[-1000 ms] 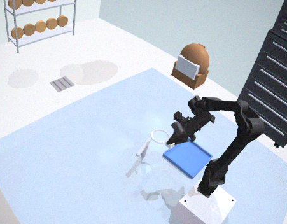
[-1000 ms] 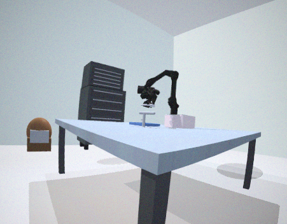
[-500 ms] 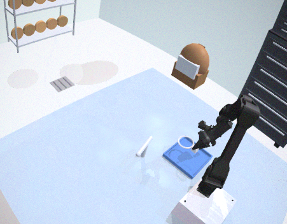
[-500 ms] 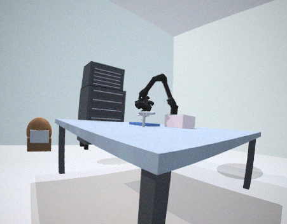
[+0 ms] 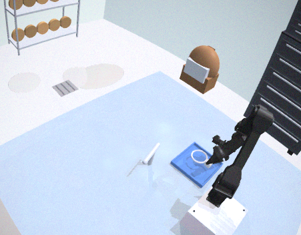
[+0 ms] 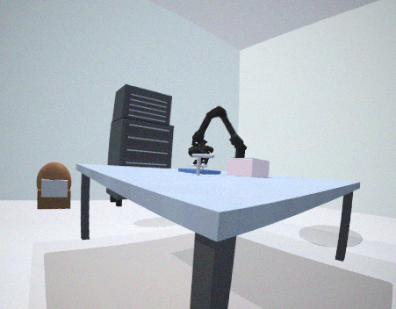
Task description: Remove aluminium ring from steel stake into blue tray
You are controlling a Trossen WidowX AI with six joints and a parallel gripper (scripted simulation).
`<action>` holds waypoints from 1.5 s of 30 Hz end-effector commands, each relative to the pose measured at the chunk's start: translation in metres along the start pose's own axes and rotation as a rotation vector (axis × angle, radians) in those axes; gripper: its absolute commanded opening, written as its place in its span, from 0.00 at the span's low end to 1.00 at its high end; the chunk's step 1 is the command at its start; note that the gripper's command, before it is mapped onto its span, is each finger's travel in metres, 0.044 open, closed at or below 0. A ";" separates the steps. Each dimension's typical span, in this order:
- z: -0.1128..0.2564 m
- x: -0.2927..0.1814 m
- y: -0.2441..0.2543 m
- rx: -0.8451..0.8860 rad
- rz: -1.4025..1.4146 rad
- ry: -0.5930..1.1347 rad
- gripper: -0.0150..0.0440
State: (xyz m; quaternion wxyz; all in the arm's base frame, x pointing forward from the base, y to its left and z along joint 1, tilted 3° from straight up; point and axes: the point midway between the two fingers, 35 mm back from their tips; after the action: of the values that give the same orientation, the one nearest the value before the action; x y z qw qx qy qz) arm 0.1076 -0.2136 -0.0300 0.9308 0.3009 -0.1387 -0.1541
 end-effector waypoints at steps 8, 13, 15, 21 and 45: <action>-0.003 -0.001 -0.002 0.004 -0.002 0.002 0.52; -0.003 -0.001 -0.002 0.004 -0.002 0.002 0.74; -0.003 -0.001 -0.002 0.004 -0.002 0.002 0.83; 0.029 0.008 0.022 0.004 -0.002 0.001 1.00; 0.068 0.016 0.059 0.004 0.001 0.005 1.00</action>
State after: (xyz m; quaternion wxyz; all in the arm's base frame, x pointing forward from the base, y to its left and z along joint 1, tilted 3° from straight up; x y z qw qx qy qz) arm 0.1106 -0.2089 0.0613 0.9305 0.3035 -0.1370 -0.1526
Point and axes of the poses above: the point midway between the two fingers, 35 mm back from their tips, its own z axis back along the fingers, its own y axis across the jaws, x = y × z, and after that the axes turned 1 degree about -z, right-handed
